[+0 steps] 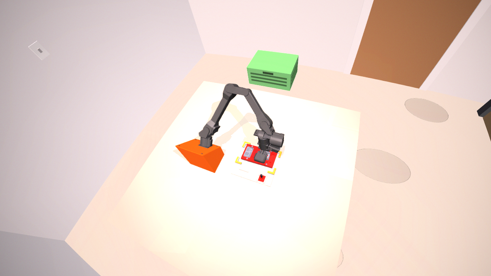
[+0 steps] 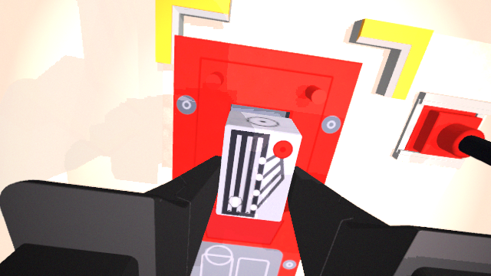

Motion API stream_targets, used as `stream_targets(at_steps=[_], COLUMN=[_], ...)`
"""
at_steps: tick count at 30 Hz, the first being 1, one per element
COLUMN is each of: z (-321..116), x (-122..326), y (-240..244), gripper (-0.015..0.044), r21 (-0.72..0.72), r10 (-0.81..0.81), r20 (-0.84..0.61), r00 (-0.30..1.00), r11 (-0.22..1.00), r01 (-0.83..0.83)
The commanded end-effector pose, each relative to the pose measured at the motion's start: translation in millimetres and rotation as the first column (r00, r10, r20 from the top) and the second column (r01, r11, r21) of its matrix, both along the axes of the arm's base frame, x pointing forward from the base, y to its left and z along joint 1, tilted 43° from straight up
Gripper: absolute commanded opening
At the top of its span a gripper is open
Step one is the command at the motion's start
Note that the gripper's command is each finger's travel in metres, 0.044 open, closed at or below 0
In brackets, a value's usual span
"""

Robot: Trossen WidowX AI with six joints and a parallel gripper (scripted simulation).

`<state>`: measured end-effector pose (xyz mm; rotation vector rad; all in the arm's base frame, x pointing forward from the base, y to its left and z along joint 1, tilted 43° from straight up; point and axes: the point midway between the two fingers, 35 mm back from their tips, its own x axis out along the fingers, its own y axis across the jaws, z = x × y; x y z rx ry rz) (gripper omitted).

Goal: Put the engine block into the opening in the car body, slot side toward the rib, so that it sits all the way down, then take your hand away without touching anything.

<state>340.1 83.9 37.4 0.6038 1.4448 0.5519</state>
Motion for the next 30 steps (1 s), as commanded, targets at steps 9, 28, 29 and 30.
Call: stream_targets(at_steps=[9,28,29,30], z=[-1.4,-3.6,-3.7,-3.8], x=[0.2,0.2,0.2,0.2], y=[1.6,3.5,3.6,3.7], gripper=[0.0158,0.0158,0.0158,0.0158], r21=[0.003,0.003,0.003,0.003], r10=[-0.003,-0.003,-0.003,-0.003], r20=[-0.002,-0.002,-0.002,-0.002], r00=[1.0,1.0,1.0,1.0], r11=[1.0,1.0,1.0,1.0], r01=[0.003,0.003,0.003,0.003])
